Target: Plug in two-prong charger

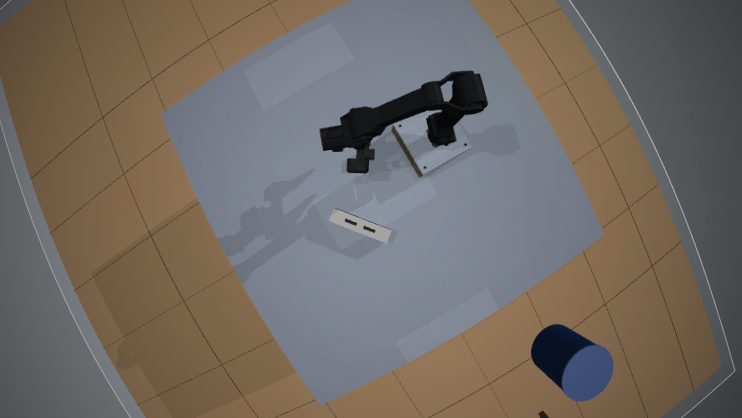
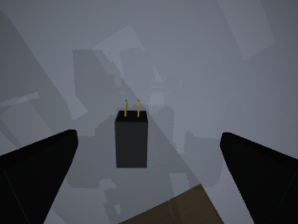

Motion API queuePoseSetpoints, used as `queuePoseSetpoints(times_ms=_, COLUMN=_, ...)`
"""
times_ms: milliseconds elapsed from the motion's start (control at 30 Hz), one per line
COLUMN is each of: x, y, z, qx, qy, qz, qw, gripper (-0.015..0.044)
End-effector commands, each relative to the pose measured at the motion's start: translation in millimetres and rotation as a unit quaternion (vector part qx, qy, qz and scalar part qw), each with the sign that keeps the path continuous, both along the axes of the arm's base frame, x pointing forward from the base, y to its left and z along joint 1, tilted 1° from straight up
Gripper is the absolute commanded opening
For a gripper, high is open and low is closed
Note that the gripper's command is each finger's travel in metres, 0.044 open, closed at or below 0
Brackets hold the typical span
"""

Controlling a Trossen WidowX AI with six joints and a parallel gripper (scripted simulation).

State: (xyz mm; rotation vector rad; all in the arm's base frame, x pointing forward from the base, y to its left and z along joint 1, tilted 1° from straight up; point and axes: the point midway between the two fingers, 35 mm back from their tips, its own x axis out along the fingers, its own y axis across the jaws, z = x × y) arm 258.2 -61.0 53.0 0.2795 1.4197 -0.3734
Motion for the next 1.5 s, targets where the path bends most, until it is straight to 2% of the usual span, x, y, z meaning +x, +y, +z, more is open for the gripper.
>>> queuePoseSetpoints(times_ms=0, x=-13.6, y=18.1, z=-15.9, qx=0.040, qy=0.049, qz=0.000, qw=0.998, gripper=0.0440)
queuePoseSetpoints(times_ms=1467, x=-17.3, y=21.7, z=-74.6, qx=0.054, qy=0.067, qz=-0.001, qw=0.996, gripper=0.0440)
